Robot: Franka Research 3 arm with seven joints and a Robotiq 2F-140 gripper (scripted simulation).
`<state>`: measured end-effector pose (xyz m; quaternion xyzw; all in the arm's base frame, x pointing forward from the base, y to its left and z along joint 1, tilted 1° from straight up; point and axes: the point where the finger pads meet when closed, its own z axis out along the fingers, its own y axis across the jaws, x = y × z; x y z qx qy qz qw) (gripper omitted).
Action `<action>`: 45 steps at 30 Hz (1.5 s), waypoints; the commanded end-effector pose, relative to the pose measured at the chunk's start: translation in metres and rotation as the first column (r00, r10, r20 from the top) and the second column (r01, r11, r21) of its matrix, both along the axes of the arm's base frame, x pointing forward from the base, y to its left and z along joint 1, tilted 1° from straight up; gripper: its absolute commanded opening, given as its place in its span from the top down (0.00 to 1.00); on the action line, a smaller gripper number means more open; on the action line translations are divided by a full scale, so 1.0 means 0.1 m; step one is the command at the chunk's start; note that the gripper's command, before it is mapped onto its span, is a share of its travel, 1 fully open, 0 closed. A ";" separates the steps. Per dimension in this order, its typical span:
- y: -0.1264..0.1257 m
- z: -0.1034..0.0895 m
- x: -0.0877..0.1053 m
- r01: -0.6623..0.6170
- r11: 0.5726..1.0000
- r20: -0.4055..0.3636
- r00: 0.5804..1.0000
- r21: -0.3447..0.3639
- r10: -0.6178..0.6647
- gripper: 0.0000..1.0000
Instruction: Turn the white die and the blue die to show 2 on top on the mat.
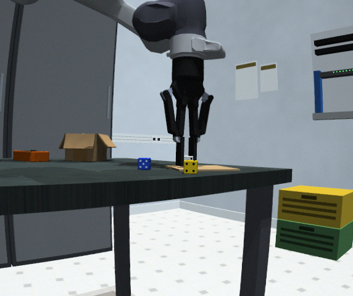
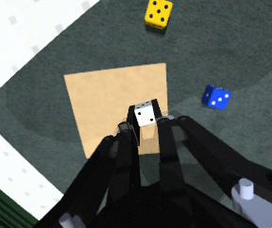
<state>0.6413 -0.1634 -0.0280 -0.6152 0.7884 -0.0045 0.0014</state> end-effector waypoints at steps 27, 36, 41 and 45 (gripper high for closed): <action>-0.01 0.00 0.01 -0.003 1.000 0.004 1.000 -0.001 0.003 0.70; -0.01 0.00 0.01 -0.003 1.000 0.004 1.000 -0.001 0.003 0.68; -0.01 0.00 0.01 -0.003 1.000 0.004 1.000 -0.001 0.003 0.68; -0.01 0.03 0.01 -0.003 1.000 0.004 1.000 -0.001 0.003 0.68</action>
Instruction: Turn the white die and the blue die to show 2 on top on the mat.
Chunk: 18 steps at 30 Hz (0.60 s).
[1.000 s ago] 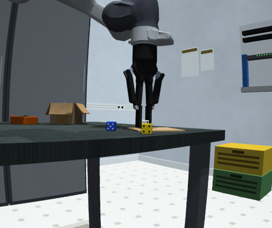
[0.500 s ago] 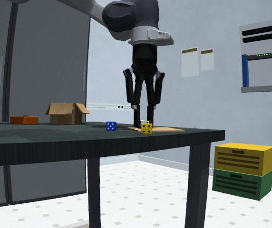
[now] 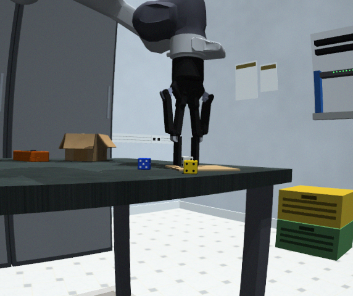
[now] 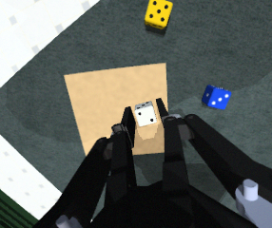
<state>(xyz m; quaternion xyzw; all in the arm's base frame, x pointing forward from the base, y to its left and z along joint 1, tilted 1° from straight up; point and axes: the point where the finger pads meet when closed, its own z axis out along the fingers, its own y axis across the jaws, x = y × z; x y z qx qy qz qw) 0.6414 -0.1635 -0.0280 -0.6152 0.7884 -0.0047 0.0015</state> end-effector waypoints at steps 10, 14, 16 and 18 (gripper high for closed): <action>-0.01 0.32 0.01 -0.003 1.000 0.003 1.000 -0.001 0.003 0.68; -0.01 0.54 0.00 -0.003 1.000 0.003 1.000 -0.001 0.003 0.68; -0.01 0.64 0.00 -0.003 1.000 0.003 1.000 -0.001 0.003 0.68; 0.00 0.74 0.00 -0.003 1.000 0.003 1.000 -0.001 0.003 0.68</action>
